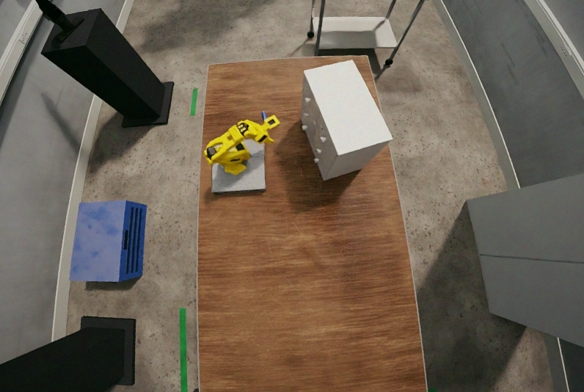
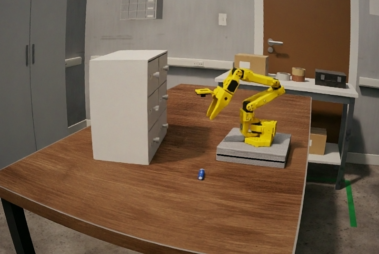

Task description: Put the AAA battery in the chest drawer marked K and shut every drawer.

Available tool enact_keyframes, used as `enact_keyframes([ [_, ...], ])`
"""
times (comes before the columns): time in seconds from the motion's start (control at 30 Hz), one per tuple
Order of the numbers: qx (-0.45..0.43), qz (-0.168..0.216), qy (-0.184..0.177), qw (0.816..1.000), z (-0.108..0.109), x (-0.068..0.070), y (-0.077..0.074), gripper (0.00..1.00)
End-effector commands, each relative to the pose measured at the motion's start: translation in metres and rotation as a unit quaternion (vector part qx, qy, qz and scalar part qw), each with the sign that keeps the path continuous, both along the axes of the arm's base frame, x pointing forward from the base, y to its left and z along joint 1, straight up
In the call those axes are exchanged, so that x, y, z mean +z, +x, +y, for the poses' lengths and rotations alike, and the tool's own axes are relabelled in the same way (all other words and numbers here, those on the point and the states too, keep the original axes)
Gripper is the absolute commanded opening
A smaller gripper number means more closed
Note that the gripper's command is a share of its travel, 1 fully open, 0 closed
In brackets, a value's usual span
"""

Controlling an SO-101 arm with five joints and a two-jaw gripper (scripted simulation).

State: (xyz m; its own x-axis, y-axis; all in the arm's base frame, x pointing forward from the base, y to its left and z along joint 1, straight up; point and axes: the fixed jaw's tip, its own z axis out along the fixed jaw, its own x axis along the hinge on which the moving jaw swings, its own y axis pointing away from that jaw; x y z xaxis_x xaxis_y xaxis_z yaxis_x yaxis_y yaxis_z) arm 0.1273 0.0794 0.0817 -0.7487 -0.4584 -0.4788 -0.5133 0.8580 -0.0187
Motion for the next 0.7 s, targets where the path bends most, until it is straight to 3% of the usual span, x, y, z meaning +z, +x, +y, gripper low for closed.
enact_keyframes([
  [0.0,-0.022,0.021,-0.013,0.999,-0.008,0.001,0.002,0.23],
  [0.2,-0.083,0.112,-0.052,0.989,-0.027,-0.007,0.003,0.26],
  [0.43,-0.15,0.223,-0.081,0.96,-0.049,-0.015,0.0,0.31],
  [0.67,-0.157,0.235,-0.084,0.956,-0.051,-0.016,0.0,0.34],
])
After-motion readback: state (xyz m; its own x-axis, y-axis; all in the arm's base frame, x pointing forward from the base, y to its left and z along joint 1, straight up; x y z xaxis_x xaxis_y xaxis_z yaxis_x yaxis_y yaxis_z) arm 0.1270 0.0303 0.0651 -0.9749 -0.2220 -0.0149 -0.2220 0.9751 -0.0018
